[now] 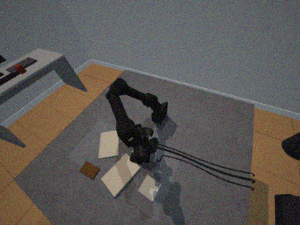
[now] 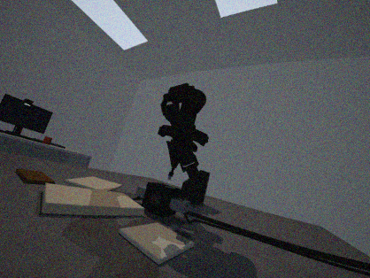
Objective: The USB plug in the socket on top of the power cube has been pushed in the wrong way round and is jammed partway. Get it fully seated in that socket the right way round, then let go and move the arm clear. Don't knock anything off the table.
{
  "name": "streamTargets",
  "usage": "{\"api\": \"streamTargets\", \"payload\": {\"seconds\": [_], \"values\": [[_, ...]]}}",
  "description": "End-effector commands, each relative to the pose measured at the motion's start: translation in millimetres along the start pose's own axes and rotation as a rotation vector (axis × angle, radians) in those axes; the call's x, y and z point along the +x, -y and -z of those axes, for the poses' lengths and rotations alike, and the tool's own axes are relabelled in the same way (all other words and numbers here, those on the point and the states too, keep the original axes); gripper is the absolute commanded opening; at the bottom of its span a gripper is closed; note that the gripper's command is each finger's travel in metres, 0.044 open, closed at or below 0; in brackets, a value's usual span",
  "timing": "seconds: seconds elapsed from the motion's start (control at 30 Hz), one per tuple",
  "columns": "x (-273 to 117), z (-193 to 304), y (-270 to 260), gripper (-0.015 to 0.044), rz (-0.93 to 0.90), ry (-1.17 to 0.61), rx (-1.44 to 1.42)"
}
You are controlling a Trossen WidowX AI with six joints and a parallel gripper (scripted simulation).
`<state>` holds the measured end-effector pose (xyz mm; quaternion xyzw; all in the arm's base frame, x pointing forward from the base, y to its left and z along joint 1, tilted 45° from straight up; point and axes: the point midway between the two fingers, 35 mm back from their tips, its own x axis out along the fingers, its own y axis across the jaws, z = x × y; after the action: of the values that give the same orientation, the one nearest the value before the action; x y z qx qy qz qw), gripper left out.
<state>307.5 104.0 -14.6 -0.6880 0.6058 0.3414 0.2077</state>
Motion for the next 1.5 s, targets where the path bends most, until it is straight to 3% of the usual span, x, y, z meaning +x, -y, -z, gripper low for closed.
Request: {"api": "streamTargets", "payload": {"seconds": [0.0,1.47], "values": [[0.7,-0.3,0.0,0.0000,-0.001,0.005,0.004],[5.9,-2.4,-0.7,0.0000,-0.001,0.028,0.024]]}}
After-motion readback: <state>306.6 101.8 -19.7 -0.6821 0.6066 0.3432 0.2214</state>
